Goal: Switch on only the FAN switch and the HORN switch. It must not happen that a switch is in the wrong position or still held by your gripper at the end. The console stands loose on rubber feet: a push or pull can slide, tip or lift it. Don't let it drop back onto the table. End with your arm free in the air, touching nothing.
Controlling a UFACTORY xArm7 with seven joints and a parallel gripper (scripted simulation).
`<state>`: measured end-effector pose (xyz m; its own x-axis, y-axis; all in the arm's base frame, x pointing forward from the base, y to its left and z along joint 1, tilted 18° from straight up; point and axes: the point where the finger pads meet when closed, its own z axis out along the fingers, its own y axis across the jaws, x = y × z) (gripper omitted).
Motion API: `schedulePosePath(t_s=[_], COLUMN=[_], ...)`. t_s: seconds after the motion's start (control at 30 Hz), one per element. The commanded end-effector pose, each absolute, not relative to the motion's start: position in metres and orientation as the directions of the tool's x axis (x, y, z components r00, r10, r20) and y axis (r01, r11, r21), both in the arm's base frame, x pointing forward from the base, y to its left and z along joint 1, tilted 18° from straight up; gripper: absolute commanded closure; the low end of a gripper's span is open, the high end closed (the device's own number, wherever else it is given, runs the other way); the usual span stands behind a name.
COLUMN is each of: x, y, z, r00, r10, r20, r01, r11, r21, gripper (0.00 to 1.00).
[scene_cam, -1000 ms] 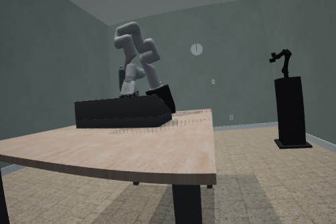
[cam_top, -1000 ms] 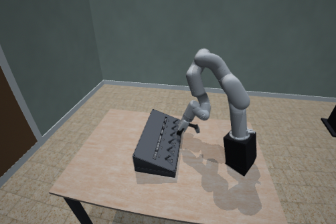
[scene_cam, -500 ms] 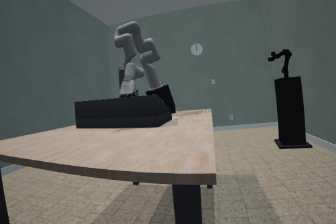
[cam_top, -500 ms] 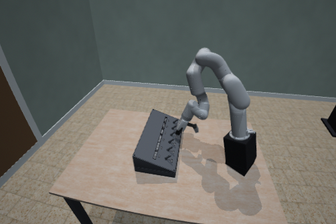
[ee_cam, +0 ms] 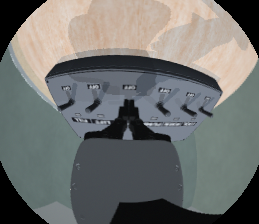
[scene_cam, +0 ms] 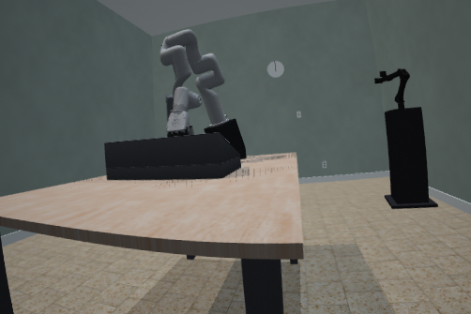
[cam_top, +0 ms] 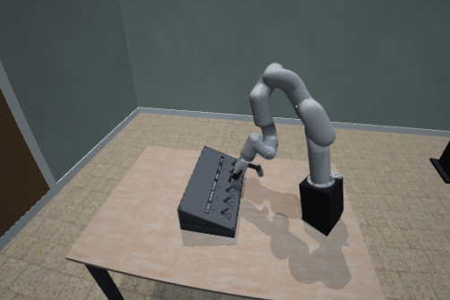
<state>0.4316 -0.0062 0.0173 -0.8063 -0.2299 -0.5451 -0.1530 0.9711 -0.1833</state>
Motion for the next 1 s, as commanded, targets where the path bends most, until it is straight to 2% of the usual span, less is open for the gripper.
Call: schedulePosePath(t_s=[0.0,0.97], x=[0.4329,0.4377], y=[-0.0058,-0.0044], z=[0.0185,0.0218], r00=[-0.806,-0.806], r10=[-0.23,-0.23], r20=[-0.545,-0.545], r01=[-0.153,-0.153], r11=[0.971,0.971], r21=[-0.183,-0.183], gripper=[1.0,1.0])
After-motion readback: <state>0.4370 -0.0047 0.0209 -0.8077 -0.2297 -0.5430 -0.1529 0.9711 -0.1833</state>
